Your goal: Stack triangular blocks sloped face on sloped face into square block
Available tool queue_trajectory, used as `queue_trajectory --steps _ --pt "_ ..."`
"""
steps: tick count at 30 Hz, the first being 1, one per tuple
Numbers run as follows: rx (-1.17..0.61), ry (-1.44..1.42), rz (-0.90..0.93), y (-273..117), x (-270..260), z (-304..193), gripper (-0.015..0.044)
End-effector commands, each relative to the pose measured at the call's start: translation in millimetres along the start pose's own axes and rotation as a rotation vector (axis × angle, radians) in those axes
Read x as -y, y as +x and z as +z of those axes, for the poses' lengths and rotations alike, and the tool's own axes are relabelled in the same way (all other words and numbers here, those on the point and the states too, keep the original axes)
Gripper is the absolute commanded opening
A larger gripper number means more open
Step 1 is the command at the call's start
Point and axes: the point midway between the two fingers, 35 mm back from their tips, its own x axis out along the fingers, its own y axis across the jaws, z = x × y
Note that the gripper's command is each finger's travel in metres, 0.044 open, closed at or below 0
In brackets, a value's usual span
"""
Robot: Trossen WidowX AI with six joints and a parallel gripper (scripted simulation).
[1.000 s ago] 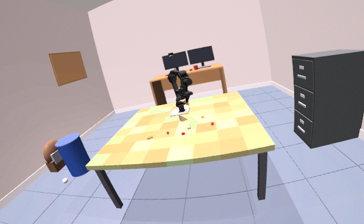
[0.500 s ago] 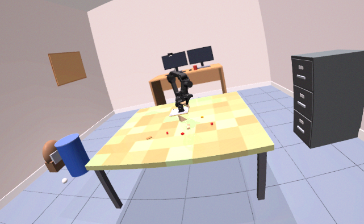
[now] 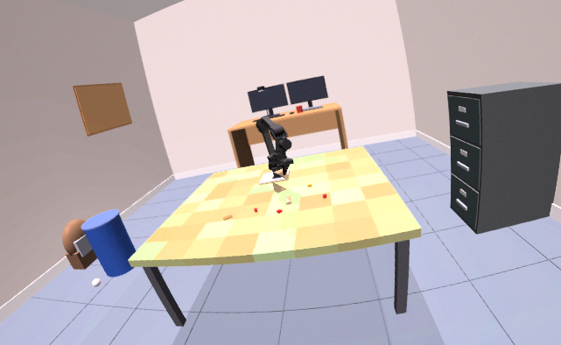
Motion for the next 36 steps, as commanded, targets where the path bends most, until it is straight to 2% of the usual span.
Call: queue_trajectory --steps 1,8,36 --pt "0.005 -0.001 0.005 4.6 0.6 4.1 0.0" --pt "0.006 -0.001 0.005 30.1 1.2 7.6 0.0" --pt "0.01 0.001 0.006 39.1 0.9 9.9 0.0"
